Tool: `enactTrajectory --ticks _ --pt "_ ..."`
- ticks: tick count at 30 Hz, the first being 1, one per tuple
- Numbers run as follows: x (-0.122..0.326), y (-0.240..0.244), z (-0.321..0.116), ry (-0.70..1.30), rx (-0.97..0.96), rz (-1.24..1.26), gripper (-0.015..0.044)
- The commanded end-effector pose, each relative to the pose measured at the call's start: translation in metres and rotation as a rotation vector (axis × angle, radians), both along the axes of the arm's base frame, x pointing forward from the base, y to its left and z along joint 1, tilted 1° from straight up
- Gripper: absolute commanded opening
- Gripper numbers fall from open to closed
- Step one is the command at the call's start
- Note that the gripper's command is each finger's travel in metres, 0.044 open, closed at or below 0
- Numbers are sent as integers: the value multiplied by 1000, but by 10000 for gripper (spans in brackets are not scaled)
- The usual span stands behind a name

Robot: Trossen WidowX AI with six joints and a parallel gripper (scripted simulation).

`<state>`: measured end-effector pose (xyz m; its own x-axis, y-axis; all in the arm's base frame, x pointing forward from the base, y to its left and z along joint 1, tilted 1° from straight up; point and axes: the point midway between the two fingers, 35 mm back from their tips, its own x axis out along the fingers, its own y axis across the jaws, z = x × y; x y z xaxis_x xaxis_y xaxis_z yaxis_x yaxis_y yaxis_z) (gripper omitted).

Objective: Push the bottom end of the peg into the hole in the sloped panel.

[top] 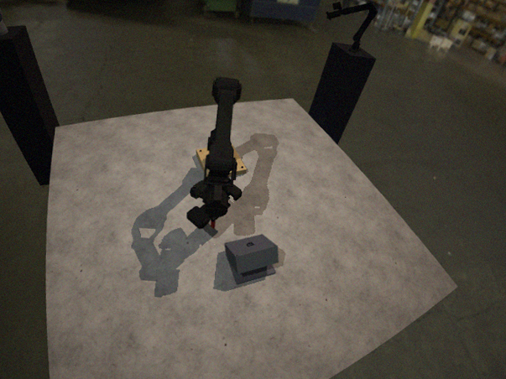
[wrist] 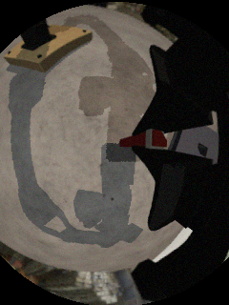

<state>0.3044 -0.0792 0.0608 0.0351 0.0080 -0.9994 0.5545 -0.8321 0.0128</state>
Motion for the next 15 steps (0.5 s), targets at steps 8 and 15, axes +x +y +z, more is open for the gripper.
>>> enactTrajectory --ticks 8,15 --pt "2 -2 39 -7 0 -3 0" --pt "1 -2 65 -7 1 -5 0"
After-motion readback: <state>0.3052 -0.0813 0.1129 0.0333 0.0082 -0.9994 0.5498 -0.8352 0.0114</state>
